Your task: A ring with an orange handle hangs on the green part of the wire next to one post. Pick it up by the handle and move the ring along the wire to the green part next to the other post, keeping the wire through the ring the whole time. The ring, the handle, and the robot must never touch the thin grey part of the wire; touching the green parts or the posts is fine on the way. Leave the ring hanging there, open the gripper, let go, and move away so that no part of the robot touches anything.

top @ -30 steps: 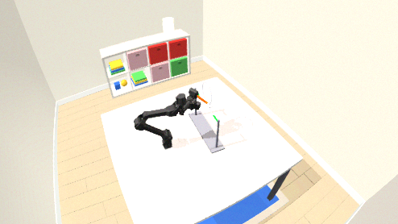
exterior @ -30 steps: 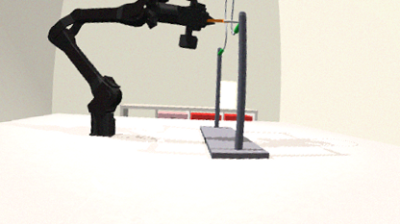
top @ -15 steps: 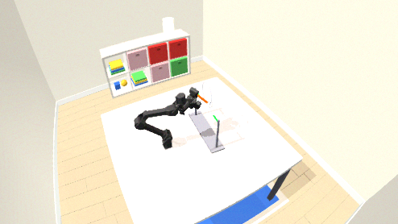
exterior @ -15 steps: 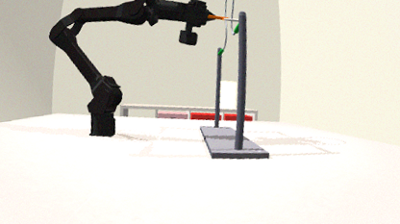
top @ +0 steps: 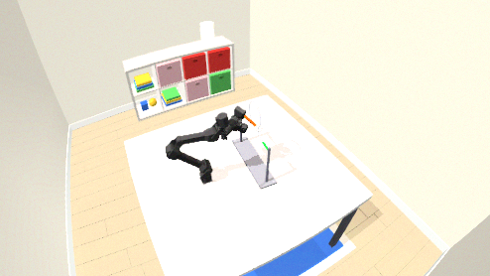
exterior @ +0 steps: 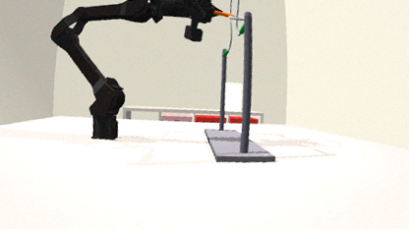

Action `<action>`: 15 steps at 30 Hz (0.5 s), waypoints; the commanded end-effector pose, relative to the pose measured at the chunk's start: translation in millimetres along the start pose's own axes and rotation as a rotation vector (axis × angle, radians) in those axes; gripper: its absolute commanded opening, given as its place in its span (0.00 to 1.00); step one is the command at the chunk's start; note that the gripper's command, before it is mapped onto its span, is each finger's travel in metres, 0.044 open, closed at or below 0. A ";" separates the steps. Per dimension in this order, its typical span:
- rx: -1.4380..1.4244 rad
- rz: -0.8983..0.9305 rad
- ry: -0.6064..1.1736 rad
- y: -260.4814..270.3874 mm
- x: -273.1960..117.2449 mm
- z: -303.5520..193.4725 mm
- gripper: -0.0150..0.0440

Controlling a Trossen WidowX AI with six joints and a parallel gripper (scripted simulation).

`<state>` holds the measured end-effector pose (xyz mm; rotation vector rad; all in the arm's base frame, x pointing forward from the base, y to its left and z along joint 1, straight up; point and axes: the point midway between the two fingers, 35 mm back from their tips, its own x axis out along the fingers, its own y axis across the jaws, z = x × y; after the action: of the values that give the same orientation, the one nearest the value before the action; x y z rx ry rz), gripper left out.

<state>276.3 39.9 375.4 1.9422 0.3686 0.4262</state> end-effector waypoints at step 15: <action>0.058 0.040 -0.039 24.0 2.3 0.1 0.00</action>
<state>281.3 32.7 390.0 2.0128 0.3237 0.3948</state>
